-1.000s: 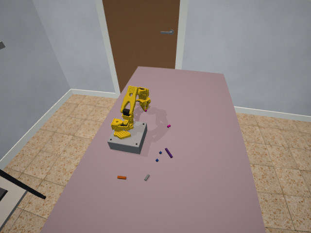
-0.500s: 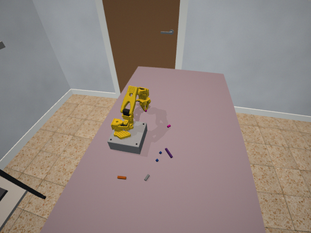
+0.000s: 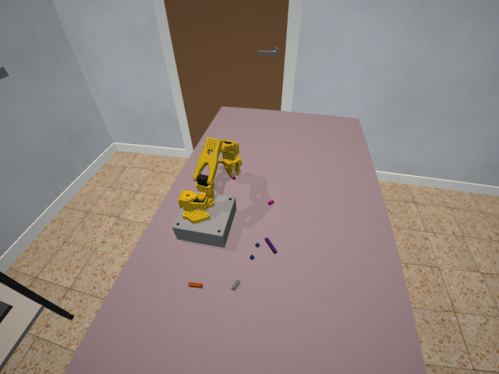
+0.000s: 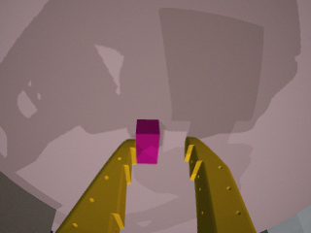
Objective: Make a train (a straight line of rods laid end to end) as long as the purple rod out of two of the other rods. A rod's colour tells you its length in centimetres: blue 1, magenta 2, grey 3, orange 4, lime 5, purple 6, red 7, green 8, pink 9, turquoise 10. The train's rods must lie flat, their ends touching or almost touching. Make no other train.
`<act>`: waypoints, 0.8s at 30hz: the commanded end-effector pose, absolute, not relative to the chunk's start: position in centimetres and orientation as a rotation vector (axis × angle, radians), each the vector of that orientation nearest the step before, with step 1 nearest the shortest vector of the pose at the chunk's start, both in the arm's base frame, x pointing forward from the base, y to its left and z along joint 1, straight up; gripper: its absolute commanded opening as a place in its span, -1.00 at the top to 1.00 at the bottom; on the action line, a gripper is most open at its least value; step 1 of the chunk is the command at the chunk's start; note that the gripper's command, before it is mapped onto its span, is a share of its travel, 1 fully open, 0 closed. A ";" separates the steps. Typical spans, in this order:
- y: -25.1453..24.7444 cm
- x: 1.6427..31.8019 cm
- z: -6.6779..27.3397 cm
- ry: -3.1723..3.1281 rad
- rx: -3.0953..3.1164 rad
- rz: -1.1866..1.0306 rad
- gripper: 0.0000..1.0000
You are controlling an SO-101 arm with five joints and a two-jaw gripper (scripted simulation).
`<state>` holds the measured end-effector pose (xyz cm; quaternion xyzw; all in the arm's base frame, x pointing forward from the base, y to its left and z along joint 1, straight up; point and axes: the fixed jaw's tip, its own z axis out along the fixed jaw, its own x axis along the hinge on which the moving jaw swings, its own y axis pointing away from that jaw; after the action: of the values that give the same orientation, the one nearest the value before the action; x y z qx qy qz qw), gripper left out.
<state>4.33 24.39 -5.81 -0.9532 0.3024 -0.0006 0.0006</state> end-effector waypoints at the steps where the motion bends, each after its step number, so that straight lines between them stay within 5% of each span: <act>1: 24.5 4.2 -6.0 0.954 -2.986 0.001 0.67; 24: 23.9 3.7 -5.7 0.954 -2.986 0.001 0.65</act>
<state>4.01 23.78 -5.97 -0.9526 0.3041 -0.0013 -0.0046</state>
